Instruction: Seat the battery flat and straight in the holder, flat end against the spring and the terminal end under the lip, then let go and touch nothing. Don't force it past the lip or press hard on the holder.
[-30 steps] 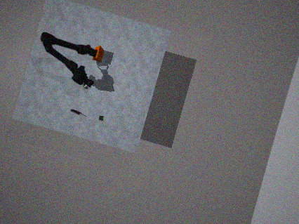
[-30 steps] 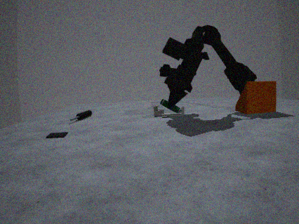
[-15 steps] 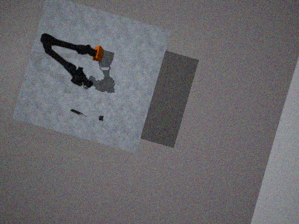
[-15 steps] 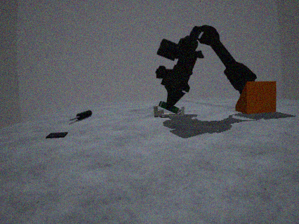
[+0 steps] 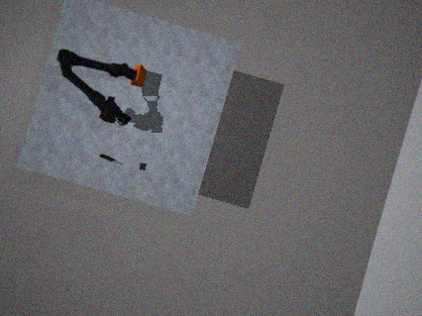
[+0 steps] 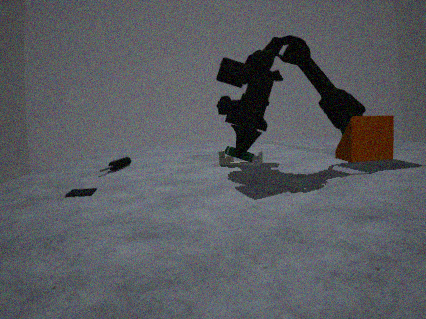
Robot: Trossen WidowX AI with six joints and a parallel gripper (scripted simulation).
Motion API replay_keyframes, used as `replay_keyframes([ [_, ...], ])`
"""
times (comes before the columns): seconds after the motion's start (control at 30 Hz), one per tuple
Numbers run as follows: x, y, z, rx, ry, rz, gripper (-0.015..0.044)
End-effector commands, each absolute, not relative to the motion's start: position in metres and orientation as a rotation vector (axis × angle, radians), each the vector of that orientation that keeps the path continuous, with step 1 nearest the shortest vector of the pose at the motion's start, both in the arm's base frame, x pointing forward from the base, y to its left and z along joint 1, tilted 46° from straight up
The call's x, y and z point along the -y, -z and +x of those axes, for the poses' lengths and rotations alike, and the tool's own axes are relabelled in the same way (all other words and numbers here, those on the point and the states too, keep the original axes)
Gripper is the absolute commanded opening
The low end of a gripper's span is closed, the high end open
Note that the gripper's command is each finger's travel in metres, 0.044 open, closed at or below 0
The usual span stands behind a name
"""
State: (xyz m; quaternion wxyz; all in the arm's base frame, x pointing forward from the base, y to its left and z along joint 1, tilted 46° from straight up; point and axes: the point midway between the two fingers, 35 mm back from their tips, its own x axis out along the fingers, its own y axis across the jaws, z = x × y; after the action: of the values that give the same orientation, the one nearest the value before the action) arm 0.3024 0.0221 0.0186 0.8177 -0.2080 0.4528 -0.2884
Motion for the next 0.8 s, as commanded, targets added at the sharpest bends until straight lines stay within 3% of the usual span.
replay_keyframes([
  [0.0,-0.0226,-0.0122,0.3012,-1.005,0.613,-0.433,0.0066],
  [0.77,-0.0180,-0.0135,0.3035,-1.143,0.663,-0.372,0.0066],
])
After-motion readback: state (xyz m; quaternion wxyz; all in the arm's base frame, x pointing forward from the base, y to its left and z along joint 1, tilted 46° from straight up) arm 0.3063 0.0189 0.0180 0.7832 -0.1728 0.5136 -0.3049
